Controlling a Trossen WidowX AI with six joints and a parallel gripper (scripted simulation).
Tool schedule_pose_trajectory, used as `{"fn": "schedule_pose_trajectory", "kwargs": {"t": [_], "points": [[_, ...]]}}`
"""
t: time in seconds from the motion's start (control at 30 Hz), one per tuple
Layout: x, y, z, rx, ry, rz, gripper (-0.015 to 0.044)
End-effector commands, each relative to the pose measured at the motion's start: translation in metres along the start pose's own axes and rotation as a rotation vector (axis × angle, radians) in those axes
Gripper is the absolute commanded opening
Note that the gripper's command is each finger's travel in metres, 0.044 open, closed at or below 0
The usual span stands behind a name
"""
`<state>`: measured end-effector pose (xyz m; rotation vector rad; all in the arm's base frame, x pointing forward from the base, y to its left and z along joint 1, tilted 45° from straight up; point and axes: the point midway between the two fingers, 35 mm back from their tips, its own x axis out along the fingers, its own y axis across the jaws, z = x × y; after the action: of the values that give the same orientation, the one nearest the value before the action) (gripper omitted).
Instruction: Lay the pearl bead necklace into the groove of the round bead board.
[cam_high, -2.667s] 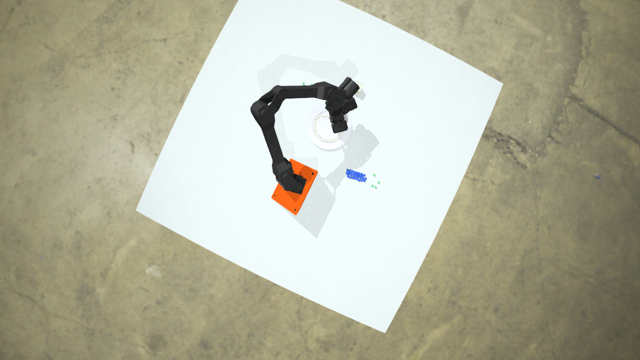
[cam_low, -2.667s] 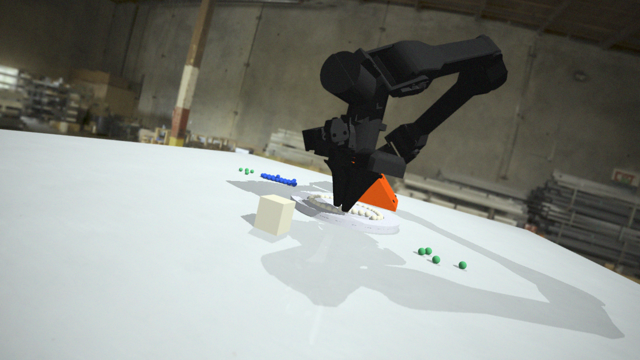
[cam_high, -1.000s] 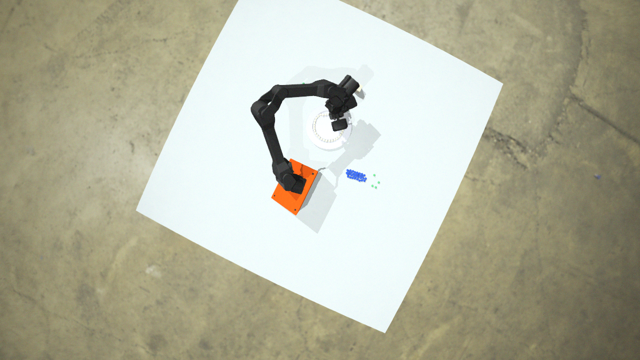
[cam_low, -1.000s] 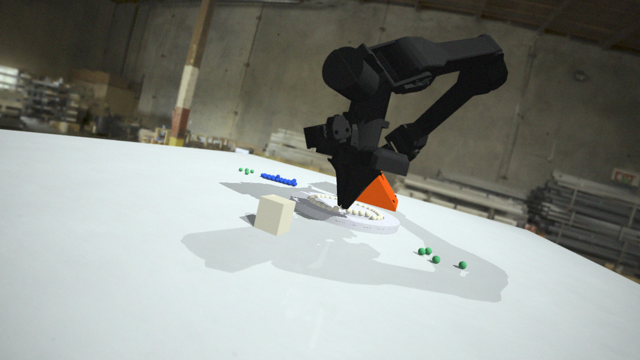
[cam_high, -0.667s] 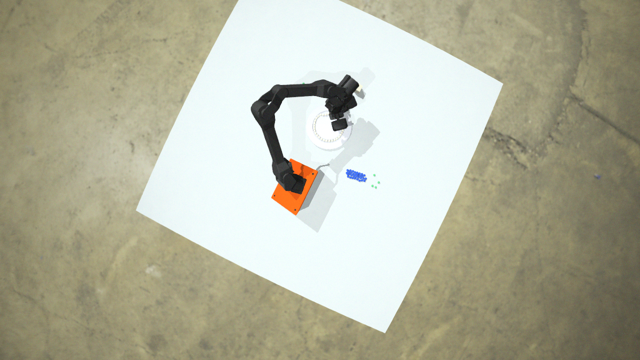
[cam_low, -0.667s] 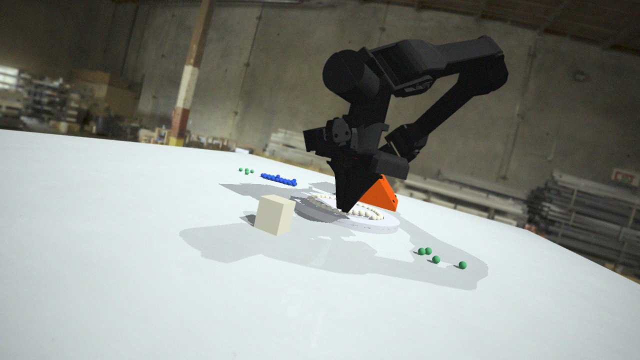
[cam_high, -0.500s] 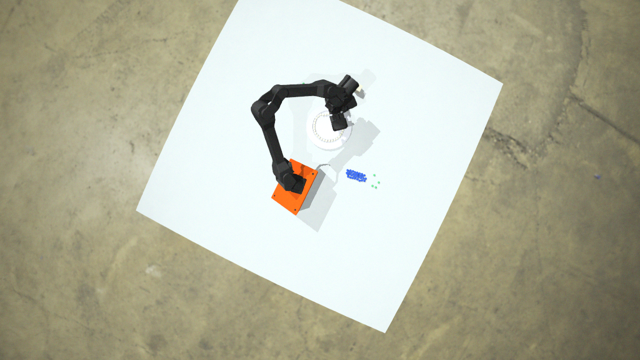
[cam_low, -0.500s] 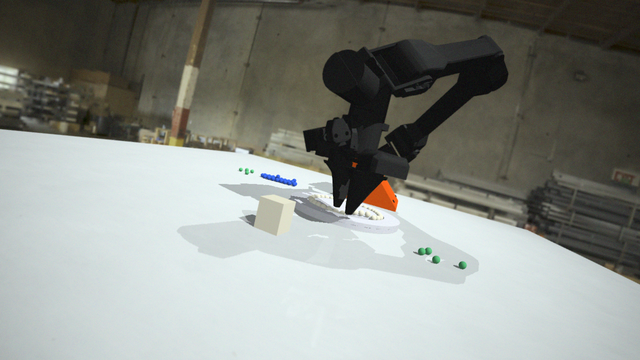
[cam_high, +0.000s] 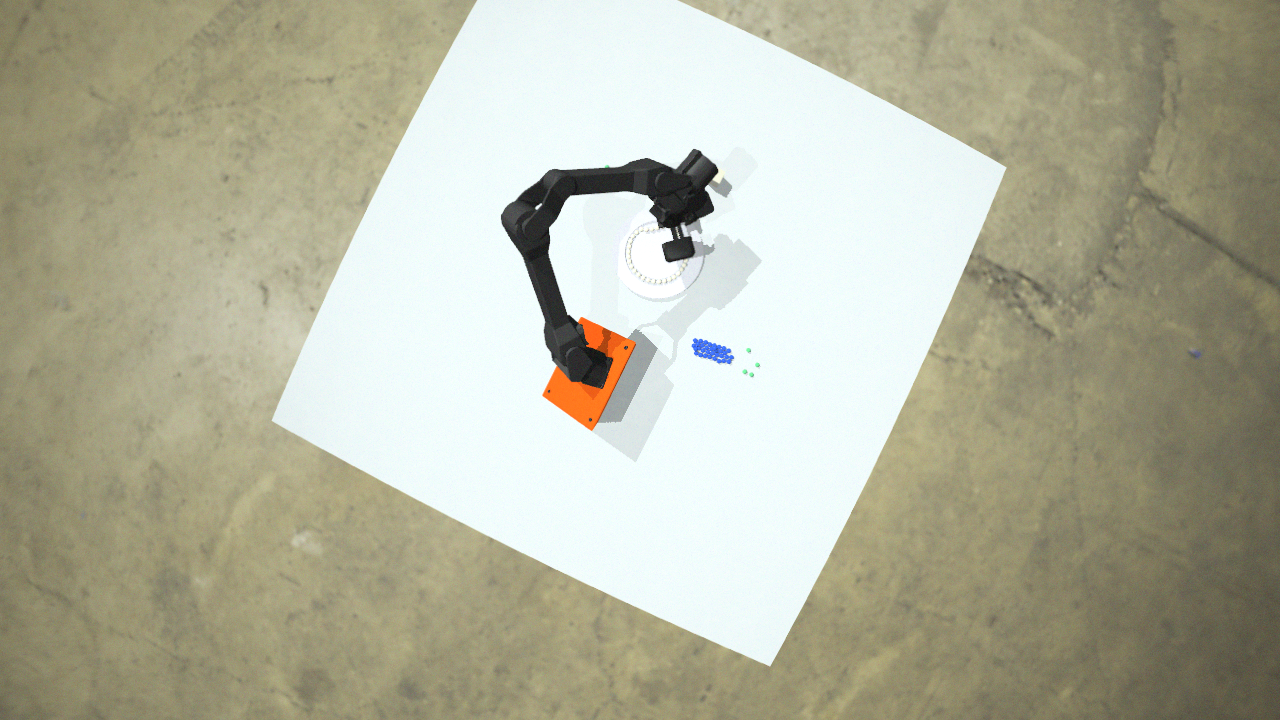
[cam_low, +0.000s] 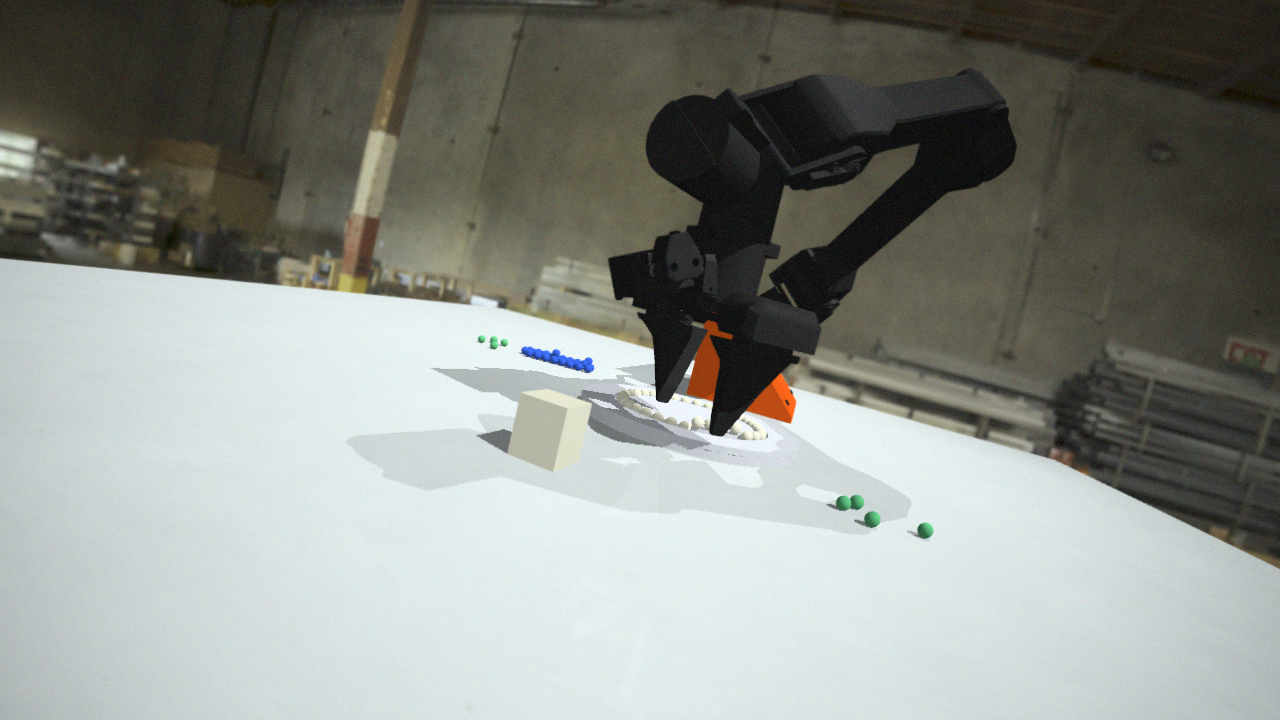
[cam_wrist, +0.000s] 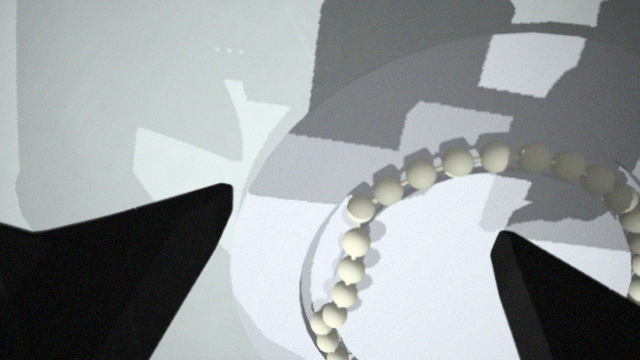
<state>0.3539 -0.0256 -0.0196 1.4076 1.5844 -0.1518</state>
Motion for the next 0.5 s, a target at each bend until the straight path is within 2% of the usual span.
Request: {"fn": "schedule_pose_trajectory", "kwargs": {"t": [0.0,0.33,0.47], "points": [[-0.002,0.0,0.0,0.0,-0.001,0.005,0.044],[-0.002,0.0,0.0,0.0,-0.001,0.005,0.044],[-0.018,0.0,-0.005,-0.016,-0.001,0.004,0.0335]]}}
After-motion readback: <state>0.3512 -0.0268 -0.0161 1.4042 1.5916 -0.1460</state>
